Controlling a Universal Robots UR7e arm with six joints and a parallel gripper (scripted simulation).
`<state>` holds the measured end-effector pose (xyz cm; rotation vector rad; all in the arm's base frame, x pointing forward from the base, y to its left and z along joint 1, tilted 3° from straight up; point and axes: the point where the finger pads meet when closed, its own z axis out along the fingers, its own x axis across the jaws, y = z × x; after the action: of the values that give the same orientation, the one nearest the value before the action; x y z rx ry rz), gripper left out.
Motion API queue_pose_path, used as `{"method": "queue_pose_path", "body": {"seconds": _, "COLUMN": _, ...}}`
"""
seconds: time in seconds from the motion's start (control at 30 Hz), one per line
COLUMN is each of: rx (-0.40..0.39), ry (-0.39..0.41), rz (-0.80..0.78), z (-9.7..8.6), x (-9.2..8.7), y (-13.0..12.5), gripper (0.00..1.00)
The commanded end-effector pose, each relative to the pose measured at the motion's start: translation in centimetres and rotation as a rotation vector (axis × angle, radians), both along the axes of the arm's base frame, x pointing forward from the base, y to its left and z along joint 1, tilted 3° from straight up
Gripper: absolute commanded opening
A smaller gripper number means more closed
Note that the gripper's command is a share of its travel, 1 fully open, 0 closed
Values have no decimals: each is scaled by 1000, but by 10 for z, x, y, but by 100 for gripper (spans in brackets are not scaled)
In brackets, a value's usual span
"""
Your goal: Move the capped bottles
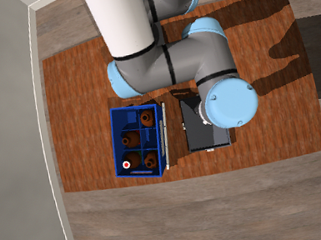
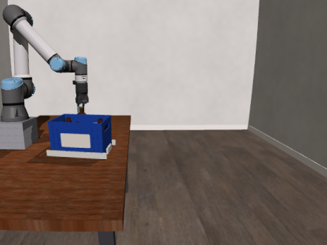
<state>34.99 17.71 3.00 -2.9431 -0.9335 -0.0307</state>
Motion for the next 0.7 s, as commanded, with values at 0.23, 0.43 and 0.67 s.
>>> {"method": "queue_pose_path", "body": {"seconds": 0.23, "rx": 0, "ry": -2, "rz": 0, "z": -4, "x": 0, "y": 0, "gripper": 0}}
{"method": "queue_pose_path", "body": {"seconds": 0.43, "rx": 0, "ry": -2, "rz": 0, "z": -5, "x": 0, "y": 0, "gripper": 0}}
{"method": "queue_pose_path", "body": {"seconds": 0.67, "rx": 0, "ry": -2, "rz": 0, "z": -8, "x": 0, "y": 0, "gripper": 0}}
